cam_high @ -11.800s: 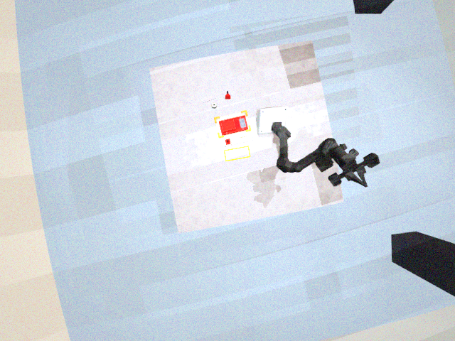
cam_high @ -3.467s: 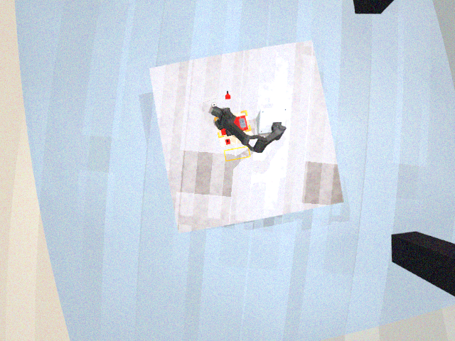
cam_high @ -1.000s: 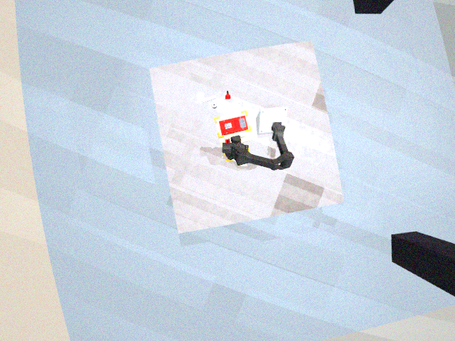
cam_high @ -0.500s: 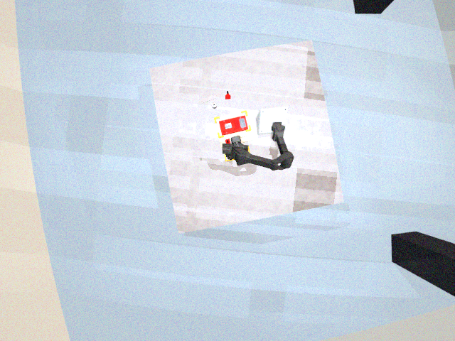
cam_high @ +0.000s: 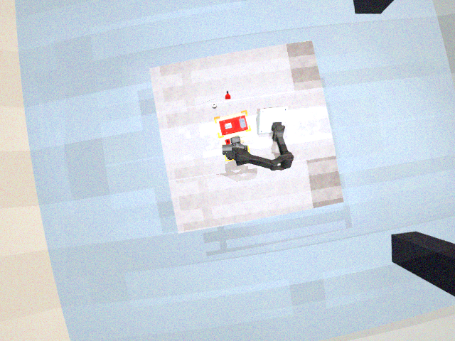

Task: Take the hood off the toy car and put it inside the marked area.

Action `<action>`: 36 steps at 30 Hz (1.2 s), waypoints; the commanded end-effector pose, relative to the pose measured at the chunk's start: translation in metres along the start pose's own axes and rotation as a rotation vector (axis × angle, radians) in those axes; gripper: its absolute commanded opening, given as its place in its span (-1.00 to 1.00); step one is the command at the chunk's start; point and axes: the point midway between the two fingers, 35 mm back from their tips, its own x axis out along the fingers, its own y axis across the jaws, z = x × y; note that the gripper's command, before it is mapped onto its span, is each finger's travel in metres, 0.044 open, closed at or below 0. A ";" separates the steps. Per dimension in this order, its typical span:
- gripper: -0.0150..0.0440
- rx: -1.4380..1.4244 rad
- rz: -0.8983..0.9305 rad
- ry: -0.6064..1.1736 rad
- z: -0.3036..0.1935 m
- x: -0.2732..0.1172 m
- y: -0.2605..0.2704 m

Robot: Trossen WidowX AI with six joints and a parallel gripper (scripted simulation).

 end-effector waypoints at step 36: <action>-0.49 0.007 0.007 0.003 -0.002 0.036 0.001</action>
